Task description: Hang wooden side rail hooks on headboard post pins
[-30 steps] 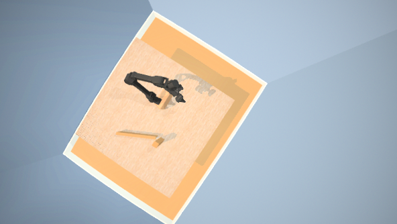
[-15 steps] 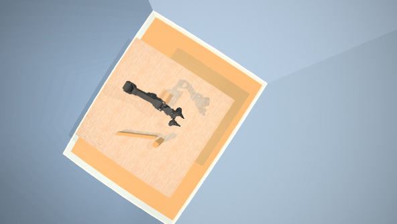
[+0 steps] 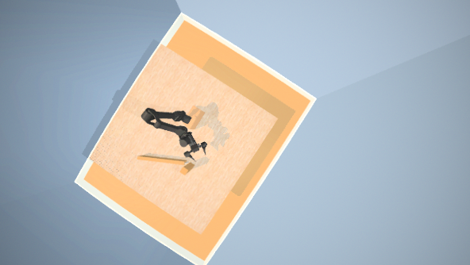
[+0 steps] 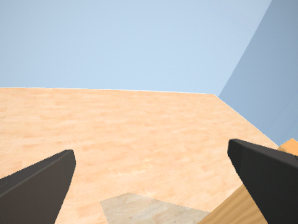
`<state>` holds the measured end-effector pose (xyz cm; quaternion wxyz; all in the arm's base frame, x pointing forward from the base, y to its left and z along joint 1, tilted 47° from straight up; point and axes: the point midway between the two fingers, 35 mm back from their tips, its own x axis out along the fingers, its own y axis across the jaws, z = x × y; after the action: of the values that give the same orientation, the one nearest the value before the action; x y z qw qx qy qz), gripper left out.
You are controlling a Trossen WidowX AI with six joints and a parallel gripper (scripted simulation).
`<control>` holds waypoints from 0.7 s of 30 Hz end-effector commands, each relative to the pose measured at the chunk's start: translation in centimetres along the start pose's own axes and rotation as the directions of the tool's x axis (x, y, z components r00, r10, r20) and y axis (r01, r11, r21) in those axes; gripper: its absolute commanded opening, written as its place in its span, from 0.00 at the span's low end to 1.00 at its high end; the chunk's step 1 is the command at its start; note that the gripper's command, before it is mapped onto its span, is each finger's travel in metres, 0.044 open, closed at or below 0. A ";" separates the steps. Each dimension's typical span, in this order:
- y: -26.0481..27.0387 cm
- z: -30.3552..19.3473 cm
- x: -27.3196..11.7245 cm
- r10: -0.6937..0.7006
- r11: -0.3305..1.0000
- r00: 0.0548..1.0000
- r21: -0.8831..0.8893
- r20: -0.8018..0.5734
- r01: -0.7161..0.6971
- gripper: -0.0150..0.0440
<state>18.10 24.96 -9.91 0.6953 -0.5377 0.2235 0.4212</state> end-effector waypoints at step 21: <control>-7.6 -12.3 -4.9 -0.342 0.825 0.919 0.405 -0.199 0.394 1.00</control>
<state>23.59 11.66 -5.90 0.8509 -0.4253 0.2420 0.1913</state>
